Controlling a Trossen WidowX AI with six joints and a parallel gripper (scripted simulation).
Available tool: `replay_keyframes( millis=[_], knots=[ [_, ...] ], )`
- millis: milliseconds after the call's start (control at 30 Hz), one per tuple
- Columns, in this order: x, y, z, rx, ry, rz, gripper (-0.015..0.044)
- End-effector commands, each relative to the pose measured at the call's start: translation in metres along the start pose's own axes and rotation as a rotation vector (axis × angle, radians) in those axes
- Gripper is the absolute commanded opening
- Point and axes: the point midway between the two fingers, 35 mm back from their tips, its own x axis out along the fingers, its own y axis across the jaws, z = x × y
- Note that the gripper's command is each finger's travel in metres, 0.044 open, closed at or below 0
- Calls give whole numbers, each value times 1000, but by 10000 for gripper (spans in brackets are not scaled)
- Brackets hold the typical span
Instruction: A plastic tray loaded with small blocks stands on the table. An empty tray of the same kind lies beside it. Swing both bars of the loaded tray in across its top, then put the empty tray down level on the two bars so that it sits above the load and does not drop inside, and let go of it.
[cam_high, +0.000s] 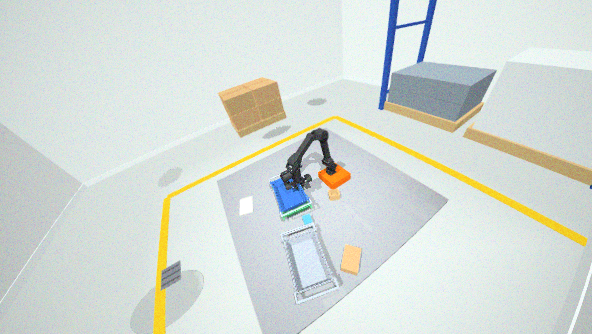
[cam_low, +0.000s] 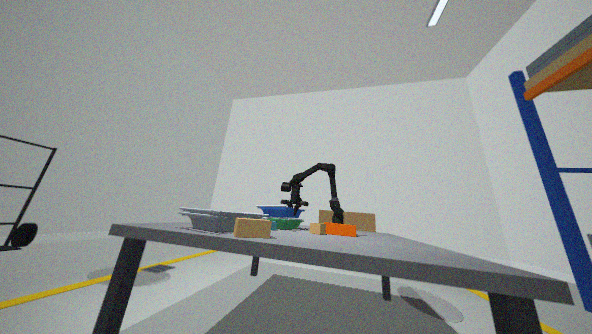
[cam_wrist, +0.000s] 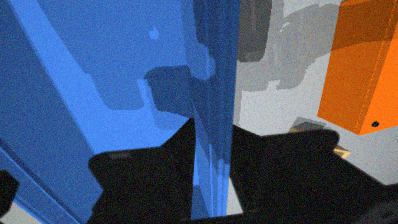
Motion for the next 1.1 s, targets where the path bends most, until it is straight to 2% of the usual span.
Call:
replay_keyframes(
  millis=[0, 567, 1067],
  knots=[
    [5, -4, 0, 3, -2, -25, 0],
    [5, -4, 0, 3, -2, -25, 0],
    [5, -4, 0, 3, -2, -25, 220]
  ],
)
